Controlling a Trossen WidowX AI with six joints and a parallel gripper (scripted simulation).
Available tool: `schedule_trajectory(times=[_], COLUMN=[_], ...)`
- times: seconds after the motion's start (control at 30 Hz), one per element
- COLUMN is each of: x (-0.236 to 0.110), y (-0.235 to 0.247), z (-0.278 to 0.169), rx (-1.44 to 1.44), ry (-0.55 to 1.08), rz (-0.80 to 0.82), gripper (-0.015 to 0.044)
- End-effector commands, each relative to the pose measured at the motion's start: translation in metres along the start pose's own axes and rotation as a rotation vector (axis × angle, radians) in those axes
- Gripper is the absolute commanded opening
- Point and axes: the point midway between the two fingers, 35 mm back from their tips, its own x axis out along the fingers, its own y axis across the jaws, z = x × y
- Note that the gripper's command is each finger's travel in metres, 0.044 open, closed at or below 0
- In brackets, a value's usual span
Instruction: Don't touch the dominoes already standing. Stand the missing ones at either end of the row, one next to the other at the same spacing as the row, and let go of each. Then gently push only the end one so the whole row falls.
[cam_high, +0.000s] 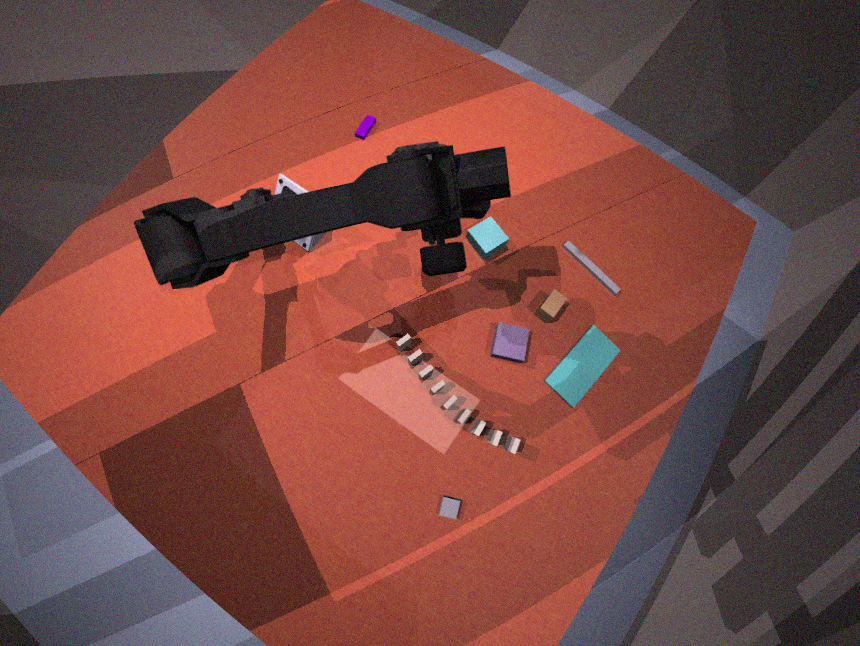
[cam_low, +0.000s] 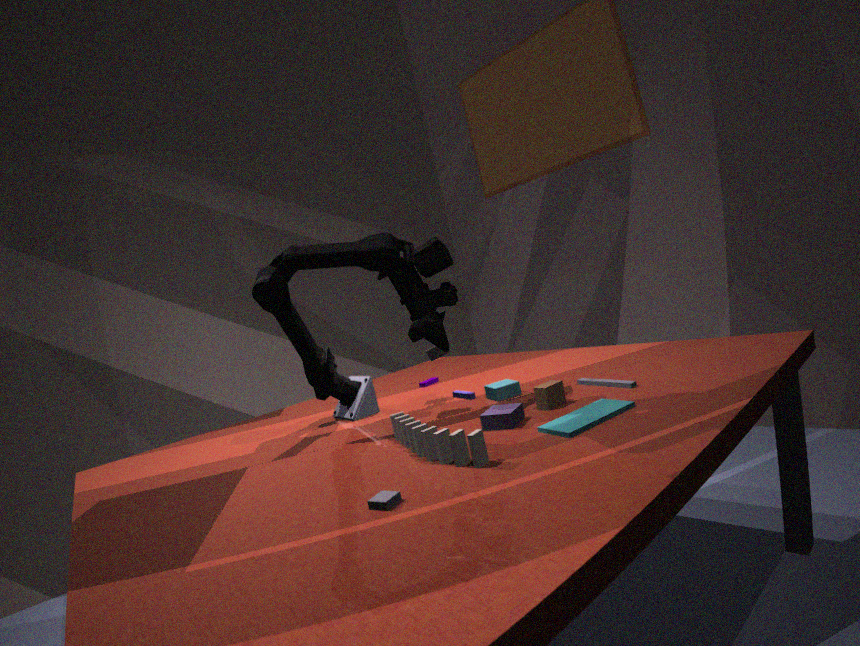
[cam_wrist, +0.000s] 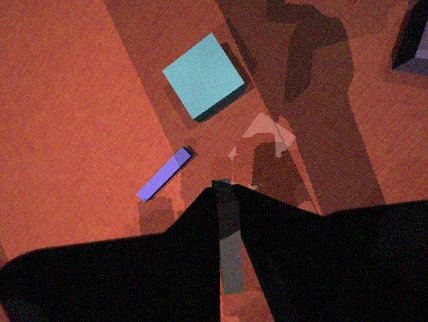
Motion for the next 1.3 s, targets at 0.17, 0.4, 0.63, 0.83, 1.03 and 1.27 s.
schedule_trajectory(times=[0.17, 0.4, 0.63, 0.83, 1.03, 1.27], x=[0.01, 0.016, 0.02, 0.021, 0.021, 0.019], y=[0.002, 0.002, 0.001, 0.0, -0.002, -0.005], z=[0.002, 0.004, 0.005, 0.005, 0.005, 0.002], rx=[-0.004, -0.01, -0.019, -0.03, -0.043, -0.062], ry=[-0.128, -0.234, -0.345, -0.443, -0.544, -0.663], rz=[0.076, 0.116, 0.145, 0.158, 0.162, 0.153], gripper=[0.0026, 0.0026, 0.0026, 0.0026, 0.0026, 0.0026])
